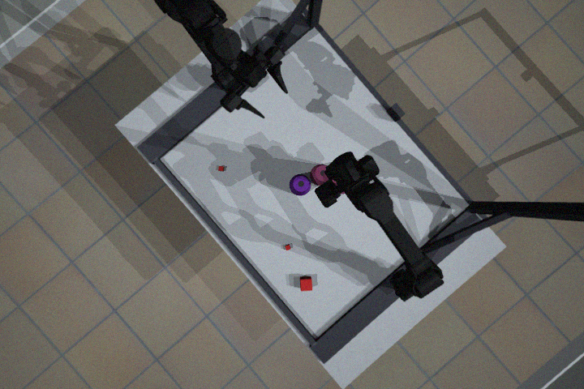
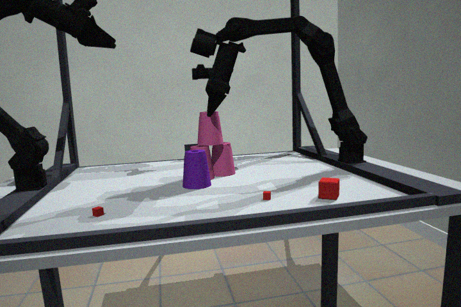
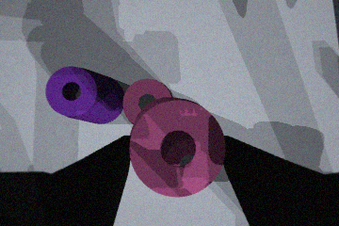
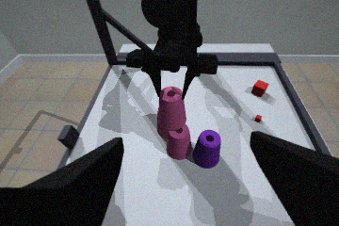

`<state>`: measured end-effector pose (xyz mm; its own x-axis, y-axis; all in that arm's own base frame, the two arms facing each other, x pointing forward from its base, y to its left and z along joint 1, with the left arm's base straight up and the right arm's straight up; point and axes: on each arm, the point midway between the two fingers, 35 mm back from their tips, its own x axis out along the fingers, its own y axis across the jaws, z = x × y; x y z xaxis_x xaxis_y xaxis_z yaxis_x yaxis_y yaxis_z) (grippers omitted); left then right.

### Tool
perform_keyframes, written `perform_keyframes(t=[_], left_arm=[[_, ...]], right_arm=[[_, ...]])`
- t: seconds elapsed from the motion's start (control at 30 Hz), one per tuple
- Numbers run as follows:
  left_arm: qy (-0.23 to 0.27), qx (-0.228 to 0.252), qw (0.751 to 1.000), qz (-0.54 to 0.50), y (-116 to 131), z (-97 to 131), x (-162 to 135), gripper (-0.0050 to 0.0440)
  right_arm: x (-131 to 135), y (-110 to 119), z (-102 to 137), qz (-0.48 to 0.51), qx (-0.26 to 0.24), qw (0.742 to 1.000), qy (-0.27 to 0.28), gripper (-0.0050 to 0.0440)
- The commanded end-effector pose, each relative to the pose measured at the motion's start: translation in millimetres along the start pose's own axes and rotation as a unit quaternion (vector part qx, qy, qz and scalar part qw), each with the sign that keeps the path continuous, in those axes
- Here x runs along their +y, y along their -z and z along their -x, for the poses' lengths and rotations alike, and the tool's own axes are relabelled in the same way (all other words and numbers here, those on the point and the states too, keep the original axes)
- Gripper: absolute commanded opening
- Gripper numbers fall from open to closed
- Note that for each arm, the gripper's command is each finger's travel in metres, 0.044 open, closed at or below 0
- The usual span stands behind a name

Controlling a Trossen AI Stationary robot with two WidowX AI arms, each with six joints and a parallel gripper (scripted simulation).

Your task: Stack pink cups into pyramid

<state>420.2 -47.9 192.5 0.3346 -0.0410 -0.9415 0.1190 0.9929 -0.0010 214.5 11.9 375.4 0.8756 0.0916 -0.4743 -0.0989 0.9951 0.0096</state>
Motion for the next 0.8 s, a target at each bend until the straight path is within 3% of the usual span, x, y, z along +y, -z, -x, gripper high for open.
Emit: perform_keyframes(t=[0.0,0.4,0.57,0.63,0.77], left_arm=[[-0.001,-0.02,1.0,0.001,-1,10,1,0.0224],[-0.001,-0.017,1.0,0.001,-3,8,1,0.0224],[-0.001,-0.017,1.0,0.001,-3,8,1,0.0344],[-0.001,-0.028,1.0,0.001,-6,19,1,0.0392],[-0.001,-0.029,1.0,0.001,-6,29,1,0.04]], right_arm=[[0,-4,6,-0.003,-0.013,1.0,0.003,0.04],[0,-5,6,-0.002,-0.013,1.0,0.002,0.04],[0,-5,6,-0.002,-0.013,1.0,0.002,0.04],[0,-5,6,-0.002,-0.013,1.0,0.002,0.04],[0,-5,6,-0.002,-0.013,1.0,0.002,0.04]])
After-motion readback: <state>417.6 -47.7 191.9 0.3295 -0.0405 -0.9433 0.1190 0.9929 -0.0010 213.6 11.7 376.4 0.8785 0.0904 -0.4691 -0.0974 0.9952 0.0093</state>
